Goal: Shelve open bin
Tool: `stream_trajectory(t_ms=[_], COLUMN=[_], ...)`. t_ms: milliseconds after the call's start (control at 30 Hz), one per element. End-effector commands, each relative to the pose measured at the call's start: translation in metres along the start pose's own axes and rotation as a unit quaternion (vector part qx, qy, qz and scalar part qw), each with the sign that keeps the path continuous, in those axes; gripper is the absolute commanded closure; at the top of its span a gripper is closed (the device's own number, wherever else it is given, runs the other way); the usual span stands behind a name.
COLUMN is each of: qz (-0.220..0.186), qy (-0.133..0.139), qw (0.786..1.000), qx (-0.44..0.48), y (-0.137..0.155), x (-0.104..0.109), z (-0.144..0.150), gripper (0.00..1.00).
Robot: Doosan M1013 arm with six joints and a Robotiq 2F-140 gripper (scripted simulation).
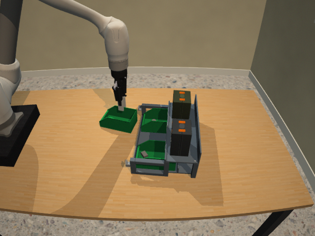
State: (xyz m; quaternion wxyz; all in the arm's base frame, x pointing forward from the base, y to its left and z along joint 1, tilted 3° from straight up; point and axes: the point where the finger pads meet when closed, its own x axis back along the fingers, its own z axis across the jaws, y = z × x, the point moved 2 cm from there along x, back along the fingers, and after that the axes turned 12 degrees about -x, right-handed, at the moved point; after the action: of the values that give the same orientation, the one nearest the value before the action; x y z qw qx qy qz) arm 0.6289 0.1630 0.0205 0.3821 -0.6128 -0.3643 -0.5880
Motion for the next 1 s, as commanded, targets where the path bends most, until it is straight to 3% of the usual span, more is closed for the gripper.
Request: stream_trajectory(t_ms=[0, 967], qz=[0.001, 0.001], qy=[0.000, 0.000], qw=[1.000, 1.000], qx=[-0.001, -0.001], y=[-0.003, -0.003], x=[-0.008, -0.023], z=[0.001, 0.001], gripper=[0.85, 0.85])
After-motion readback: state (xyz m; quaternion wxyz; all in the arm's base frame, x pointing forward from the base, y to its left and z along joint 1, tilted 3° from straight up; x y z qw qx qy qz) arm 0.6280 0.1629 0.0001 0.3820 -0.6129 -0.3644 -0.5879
